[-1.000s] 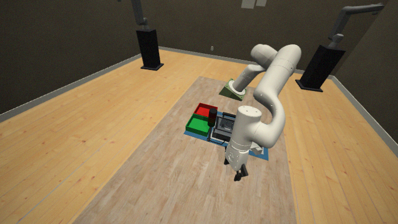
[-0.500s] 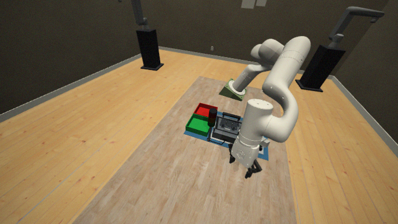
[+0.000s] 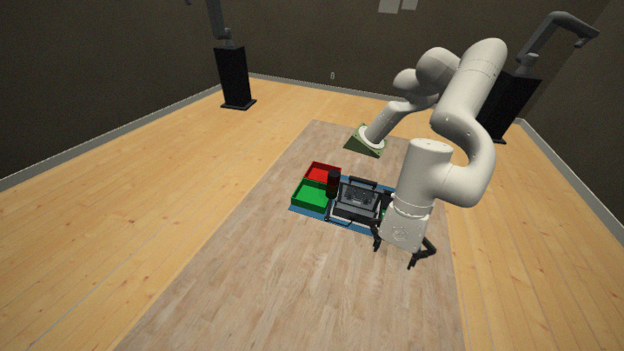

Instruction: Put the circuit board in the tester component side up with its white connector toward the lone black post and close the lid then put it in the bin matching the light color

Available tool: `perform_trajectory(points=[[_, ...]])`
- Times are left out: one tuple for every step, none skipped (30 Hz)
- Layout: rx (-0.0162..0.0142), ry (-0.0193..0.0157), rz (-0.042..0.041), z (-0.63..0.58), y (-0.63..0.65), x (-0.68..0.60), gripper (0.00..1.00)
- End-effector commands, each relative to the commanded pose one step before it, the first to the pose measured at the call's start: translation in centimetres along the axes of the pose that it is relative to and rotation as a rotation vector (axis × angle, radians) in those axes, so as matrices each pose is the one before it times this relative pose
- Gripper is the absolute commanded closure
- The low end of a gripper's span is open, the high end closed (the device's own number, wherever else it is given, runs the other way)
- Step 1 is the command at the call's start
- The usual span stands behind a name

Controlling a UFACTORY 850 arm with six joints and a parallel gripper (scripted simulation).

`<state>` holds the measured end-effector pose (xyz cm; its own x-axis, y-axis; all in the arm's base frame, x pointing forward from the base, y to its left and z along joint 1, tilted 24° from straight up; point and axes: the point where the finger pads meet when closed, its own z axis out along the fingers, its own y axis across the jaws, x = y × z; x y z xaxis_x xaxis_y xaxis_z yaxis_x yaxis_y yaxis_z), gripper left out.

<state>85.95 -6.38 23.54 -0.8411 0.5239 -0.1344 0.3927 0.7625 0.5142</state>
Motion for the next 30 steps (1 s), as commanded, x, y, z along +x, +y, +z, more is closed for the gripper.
perform_trajectory(points=[[-0.01912,-0.02269,-0.14870,-2.106,1.454,0.541,0.00],[-0.00170,-0.00241,-0.03971,-0.512,0.395,0.125,0.00],[0.00000,0.00000,0.00000,0.000,0.000,0.000,0.00],[-0.00163,-0.00250,-0.04020,-0.517,0.402,0.118,0.00],[0.00000,0.00000,0.00000,0.000,0.000,0.000,0.00],[-0.00155,-0.00259,-0.04063,-0.521,0.408,0.111,0.00],[-0.00146,-0.00267,-0.04102,-0.525,0.414,0.103,0.00],[0.00000,0.00000,0.00000,0.000,0.000,0.000,0.00],[-0.00137,-0.00275,-0.04135,-0.528,0.419,0.095,0.00],[0.00000,0.00000,0.00000,0.000,0.000,0.000,0.00],[-0.00126,-0.00282,-0.04164,-0.530,0.424,0.086,0.00],[0.00000,0.00000,0.00000,0.000,0.000,0.000,0.00],[0.00000,0.00000,0.00000,0.000,0.000,0.000,0.00],[-0.00116,-0.00288,-0.04187,-0.531,0.428,0.077,0.00],[-0.00105,-0.00294,-0.04205,-0.531,0.431,0.068,0.00],[-0.00093,-0.00298,-0.04218,-0.531,0.433,0.059,0.00],[0.00000,0.00000,0.00000,0.000,0.000,0.000,0.00],[-0.00081,-0.00302,-0.04225,-0.530,0.435,0.049,0.00],[0.00000,0.00000,0.00000,0.000,0.000,0.000,0.00],[-0.00069,-0.00305,-0.04228,-0.528,0.437,0.040,0.00],[0.00000,0.00000,0.00000,0.000,0.000,0.000,0.00],[-0.00056,-0.00308,-0.04224,-0.526,0.437,0.030,0.00],[-0.00044,-0.00309,-0.04216,-0.522,0.437,0.020,0.00],[0.00000,0.00000,0.00000,0.000,0.000,0.000,0.00],[-0.00031,-0.00309,-0.04202,-0.518,0.436,0.010,0.00],[0.00000,0.00000,0.00000,0.000,0.000,0.000,0.00],[-0.00019,-0.00309,-0.04183,-0.514,0.434,0.000,0.00],[0.00000,0.00000,0.00000,0.000,0.000,0.000,0.00],[0.00000,0.00000,0.00000,0.000,0.000,0.000,0.00],[0.00000,0.00000,0.00000,0.000,0.000,0.000,0.00]])
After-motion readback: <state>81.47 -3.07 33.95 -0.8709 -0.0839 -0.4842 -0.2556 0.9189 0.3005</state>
